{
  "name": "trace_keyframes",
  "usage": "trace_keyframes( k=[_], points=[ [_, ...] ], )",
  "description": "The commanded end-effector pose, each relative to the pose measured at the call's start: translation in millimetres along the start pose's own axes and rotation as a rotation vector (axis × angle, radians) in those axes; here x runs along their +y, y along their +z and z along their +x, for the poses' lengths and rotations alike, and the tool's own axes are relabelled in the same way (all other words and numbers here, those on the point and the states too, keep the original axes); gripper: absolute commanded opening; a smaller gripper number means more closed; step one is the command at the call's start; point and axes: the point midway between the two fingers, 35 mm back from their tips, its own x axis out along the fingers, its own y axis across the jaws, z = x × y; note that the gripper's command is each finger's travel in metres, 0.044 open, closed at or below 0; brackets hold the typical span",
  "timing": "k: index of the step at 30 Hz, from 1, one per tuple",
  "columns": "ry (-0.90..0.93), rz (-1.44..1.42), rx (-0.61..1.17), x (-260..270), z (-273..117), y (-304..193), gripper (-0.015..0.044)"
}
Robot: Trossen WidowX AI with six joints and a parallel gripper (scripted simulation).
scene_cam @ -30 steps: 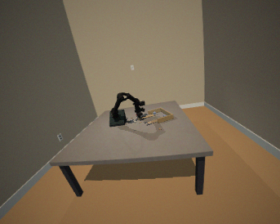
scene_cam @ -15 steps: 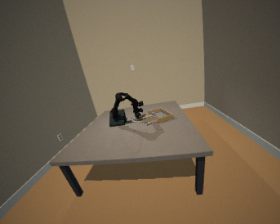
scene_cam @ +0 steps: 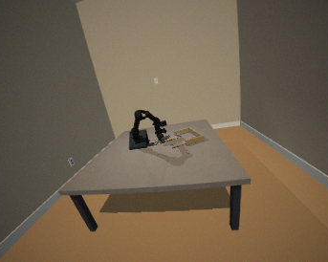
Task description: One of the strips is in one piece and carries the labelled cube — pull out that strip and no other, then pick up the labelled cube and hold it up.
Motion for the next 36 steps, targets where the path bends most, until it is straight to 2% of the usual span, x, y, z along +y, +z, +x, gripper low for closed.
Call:
trace_keyframes(
  k=[1, 36],
  points=[
    [0.002, -0.011, 0.029, 2, 5, -15, 0.0],
    [0.003, -0.012, 0.031, 2, 4, -65, 0.0]
  ],
)
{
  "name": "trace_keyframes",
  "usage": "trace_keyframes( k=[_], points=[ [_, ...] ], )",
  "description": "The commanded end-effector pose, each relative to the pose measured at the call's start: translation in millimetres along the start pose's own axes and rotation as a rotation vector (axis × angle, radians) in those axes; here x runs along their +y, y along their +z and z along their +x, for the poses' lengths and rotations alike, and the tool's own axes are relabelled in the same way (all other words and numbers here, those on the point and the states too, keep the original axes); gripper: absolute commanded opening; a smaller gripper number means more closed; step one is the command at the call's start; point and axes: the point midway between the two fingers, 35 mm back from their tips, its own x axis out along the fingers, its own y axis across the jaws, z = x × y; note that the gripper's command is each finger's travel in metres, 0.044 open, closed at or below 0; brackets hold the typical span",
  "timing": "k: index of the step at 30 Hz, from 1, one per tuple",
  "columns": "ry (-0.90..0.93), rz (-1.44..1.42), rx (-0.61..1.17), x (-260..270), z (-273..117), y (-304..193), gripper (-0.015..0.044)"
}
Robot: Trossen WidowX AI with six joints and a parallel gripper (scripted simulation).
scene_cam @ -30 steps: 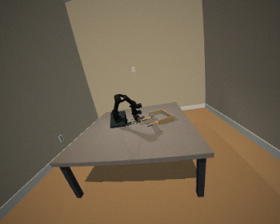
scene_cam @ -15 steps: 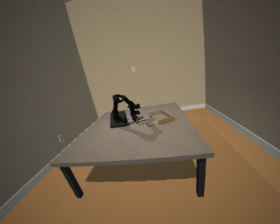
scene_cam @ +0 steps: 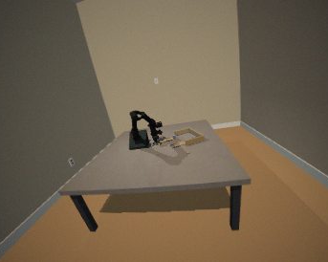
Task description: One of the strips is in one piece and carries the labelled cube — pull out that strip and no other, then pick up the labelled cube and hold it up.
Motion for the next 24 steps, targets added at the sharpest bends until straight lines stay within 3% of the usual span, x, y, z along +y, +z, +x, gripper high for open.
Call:
trace_keyframes(
  k=[1, 24],
  points=[
    [0.003, -0.013, 0.033, 2.2, 5.1, -16.1, 0.0],
    [0.003, -0.013, 0.033, 2.1, 4.9, -23.8, 0.0]
  ],
)
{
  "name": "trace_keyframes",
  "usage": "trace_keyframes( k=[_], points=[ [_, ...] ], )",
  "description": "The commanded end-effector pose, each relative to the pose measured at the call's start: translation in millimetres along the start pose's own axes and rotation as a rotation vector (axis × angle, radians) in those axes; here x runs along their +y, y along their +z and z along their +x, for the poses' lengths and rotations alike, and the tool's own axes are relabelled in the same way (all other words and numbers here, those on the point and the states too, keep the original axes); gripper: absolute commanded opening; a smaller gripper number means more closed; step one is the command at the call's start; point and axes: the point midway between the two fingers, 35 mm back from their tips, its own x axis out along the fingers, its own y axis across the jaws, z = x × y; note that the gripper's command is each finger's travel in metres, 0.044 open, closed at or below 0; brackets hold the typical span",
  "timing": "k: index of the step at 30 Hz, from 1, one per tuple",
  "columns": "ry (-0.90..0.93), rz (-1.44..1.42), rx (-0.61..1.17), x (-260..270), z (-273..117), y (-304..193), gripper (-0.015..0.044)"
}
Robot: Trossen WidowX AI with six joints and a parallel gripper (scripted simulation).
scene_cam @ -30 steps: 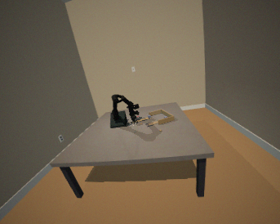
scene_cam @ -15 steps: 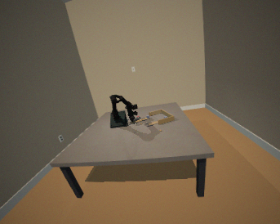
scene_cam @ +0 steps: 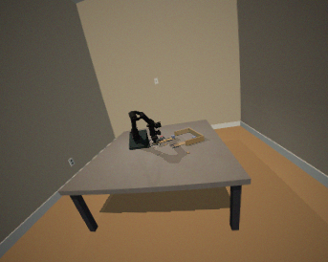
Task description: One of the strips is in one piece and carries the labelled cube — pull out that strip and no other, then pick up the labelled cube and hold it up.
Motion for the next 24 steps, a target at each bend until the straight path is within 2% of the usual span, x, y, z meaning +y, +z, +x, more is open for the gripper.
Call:
trace_keyframes(
  k=[1, 20, 24],
  points=[
    [0.004, -0.01, 0.03, 2, 5, -11, 0.0],
    [0.004, -0.01, 0.03, 2, 5, -11, 0.0],
    [0.006, -0.007, 0.017, 1, -26, 3, 0.0]
  ],
)
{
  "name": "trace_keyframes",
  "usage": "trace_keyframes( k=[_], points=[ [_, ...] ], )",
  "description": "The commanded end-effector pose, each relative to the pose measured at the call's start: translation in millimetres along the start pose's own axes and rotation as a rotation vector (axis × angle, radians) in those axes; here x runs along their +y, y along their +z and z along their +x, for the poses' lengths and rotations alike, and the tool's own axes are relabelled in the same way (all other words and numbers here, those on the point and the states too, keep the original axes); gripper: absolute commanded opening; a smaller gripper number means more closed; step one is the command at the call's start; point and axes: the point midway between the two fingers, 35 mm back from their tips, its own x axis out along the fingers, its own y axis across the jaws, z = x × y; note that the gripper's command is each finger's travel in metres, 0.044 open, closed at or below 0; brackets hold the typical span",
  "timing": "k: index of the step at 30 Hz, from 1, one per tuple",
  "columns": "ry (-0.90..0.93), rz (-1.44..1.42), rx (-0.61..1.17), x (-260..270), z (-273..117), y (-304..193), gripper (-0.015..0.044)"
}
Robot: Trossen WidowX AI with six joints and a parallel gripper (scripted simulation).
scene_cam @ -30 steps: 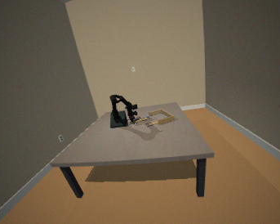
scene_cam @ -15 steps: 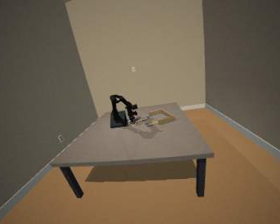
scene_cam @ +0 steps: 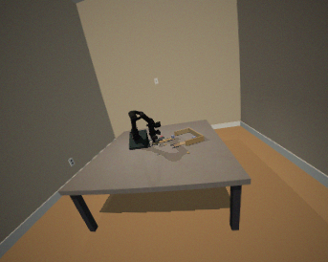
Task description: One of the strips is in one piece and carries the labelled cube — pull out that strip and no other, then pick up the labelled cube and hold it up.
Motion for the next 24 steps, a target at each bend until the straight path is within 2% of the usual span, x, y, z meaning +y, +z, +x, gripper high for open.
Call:
trace_keyframes(
  k=[1, 5, 21, 22, 24],
  points=[
    [0.005, 0.004, -0.003, 0, -28, 7, 0.0],
    [0.004, 0.003, 0.002, 0, -35, 6, 0.0],
    [0.004, -0.019, -0.001, 2, -41, 71, 0.042],
    [0.004, -0.018, -0.001, 3, -41, 75, 0.044],
    [0.004, -0.018, -0.001, 3, -42, 83, 0.044]
  ],
)
